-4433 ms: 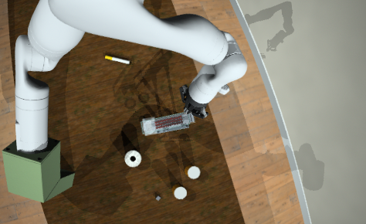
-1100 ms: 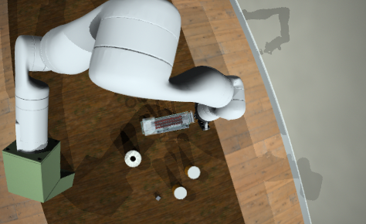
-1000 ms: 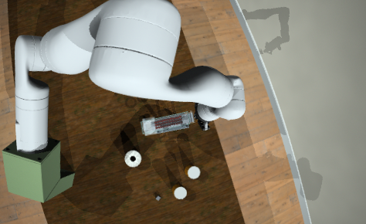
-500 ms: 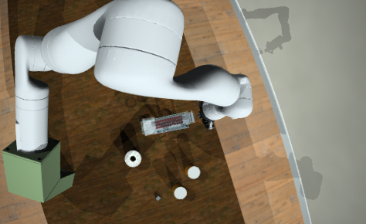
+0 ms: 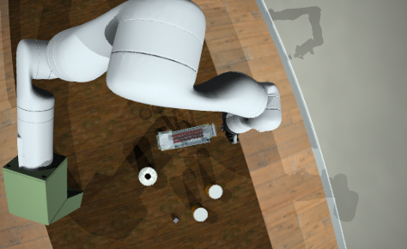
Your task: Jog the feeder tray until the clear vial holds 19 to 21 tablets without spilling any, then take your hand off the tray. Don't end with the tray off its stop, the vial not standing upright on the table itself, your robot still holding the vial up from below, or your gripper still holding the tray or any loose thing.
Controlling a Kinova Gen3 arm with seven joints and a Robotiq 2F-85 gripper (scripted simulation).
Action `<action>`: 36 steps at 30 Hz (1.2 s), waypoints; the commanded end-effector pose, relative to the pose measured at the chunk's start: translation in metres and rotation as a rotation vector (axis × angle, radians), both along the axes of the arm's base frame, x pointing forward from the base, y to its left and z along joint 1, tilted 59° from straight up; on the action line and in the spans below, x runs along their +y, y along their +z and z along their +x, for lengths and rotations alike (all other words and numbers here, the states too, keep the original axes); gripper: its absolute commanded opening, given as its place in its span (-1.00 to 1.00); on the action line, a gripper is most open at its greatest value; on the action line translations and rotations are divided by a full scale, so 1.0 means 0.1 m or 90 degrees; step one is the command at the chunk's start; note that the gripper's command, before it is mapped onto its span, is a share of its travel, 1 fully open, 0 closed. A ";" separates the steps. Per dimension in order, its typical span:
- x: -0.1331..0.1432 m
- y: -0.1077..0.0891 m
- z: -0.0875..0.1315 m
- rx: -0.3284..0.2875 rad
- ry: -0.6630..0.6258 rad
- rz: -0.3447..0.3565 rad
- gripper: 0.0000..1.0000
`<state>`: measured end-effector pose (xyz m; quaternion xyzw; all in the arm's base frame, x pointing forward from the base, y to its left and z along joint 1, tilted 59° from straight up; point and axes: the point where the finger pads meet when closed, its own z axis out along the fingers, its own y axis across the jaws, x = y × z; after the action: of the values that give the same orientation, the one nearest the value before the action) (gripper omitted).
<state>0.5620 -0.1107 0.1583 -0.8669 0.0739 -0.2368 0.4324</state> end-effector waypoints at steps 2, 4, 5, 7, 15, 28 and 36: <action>0.04 -0.04 -0.06 0.000 0.000 0.000 -1.00; 0.07 -0.07 -0.10 0.000 0.000 0.000 -1.00; 0.09 -0.09 -0.12 0.000 0.000 0.000 -1.00; 0.13 -0.12 -0.16 0.000 0.000 0.000 -1.00; 0.15 -0.14 -0.18 0.000 0.000 0.000 -1.00; -0.01 0.00 -0.01 0.000 0.000 0.000 -1.00; -0.02 0.01 0.01 0.000 0.000 0.000 -1.00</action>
<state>0.5621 -0.1120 0.1591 -0.8669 0.0740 -0.2360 0.4328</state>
